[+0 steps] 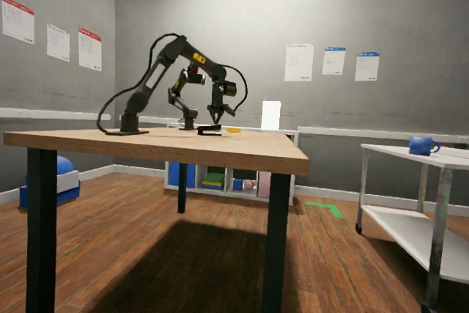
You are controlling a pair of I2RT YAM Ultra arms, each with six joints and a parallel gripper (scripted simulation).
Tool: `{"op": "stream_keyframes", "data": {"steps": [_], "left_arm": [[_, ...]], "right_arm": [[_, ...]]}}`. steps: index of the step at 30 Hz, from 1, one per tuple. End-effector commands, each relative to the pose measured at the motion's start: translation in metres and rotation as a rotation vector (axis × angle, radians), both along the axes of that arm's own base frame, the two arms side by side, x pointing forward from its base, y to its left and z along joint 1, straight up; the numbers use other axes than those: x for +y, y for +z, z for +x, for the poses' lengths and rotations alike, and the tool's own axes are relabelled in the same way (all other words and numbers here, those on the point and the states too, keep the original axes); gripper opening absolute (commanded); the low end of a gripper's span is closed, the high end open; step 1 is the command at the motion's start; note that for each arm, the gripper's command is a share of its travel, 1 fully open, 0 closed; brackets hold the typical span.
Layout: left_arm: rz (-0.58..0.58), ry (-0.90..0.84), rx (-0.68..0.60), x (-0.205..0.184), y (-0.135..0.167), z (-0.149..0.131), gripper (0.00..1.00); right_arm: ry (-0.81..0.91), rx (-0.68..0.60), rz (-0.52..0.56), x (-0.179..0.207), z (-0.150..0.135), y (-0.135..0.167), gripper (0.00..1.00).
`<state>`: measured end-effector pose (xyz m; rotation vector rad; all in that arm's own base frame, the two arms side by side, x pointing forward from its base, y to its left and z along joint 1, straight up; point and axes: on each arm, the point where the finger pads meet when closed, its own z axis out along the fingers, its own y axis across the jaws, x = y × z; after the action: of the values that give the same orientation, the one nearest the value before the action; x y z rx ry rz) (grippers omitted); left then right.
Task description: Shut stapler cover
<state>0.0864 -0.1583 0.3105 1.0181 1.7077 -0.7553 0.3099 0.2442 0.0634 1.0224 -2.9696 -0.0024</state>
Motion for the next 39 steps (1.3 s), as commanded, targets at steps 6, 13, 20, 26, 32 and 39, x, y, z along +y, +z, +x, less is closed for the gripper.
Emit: {"op": "stream_keyframes", "data": {"steps": [6, 13, 20, 26, 32, 39], "left_arm": [[0.004, -0.015, -0.002, 0.001, -0.002, -0.004, 1.00], [0.004, -0.015, -0.002, 0.001, -0.002, -0.004, 1.00], [0.004, -0.015, -0.002, 0.001, -0.002, -0.004, 1.00], [0.004, -0.015, -0.002, 0.001, -0.002, -0.004, 1.00], [0.004, -0.015, -0.002, 0.001, -0.002, -0.004, 1.00], [-0.056, 0.082, -0.072, -0.002, 0.023, 0.023, 1.00]], "right_arm": [[0.005, -0.005, -0.005, 0.001, 0.002, 0.005, 0.00], [0.007, 0.011, -0.017, 0.003, 0.000, 0.026, 0.00], [0.006, 0.015, -0.020, 0.003, -0.001, 0.030, 0.00], [0.006, 0.015, -0.020, 0.003, -0.001, 0.030, 0.00], [0.006, 0.015, -0.020, 0.003, -0.001, 0.030, 0.00], [0.030, -0.057, 0.020, 0.008, 0.009, 0.033, 0.57]]}}
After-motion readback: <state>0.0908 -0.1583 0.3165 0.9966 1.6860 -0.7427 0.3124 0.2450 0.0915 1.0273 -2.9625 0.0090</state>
